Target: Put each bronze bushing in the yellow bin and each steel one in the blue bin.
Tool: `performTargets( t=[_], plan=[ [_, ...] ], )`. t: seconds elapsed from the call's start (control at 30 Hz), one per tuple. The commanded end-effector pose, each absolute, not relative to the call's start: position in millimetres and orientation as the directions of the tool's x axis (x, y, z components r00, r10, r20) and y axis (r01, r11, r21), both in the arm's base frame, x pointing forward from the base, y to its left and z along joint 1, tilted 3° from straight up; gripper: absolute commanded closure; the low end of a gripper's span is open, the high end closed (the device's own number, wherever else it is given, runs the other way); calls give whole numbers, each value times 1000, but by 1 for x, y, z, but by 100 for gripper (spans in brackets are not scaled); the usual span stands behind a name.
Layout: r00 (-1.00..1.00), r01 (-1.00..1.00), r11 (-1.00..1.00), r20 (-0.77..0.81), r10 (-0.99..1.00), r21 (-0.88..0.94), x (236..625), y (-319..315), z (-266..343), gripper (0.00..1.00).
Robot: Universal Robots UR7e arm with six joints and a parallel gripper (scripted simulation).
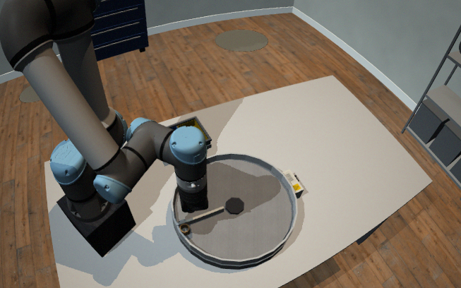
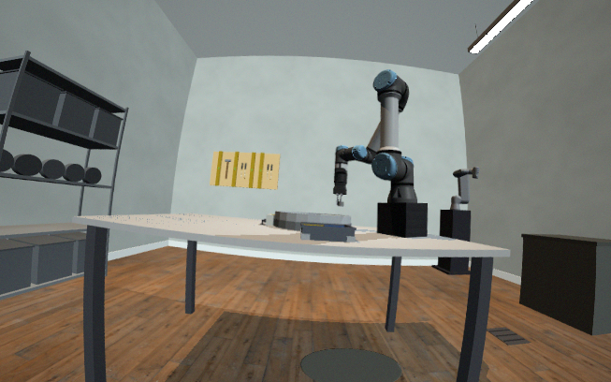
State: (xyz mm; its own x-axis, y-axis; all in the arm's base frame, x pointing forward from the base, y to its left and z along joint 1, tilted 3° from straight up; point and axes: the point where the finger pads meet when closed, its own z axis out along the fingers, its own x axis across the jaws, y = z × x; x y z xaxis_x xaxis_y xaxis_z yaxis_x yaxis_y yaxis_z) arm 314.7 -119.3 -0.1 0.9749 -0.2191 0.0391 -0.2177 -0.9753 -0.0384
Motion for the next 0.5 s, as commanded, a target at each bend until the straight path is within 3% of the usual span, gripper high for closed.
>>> performTargets(
  t=[0.0, 0.23, 0.47],
  plan=[
    [950, -308, -951, 34, -309, -33, 320, -94, 2, 100],
    [878, -477, -878, 28, -478, -40, 328, -43, 4, 100],
    [850, -525, -850, 25, -526, -40, 331, -27, 4, 100]
  ],
)
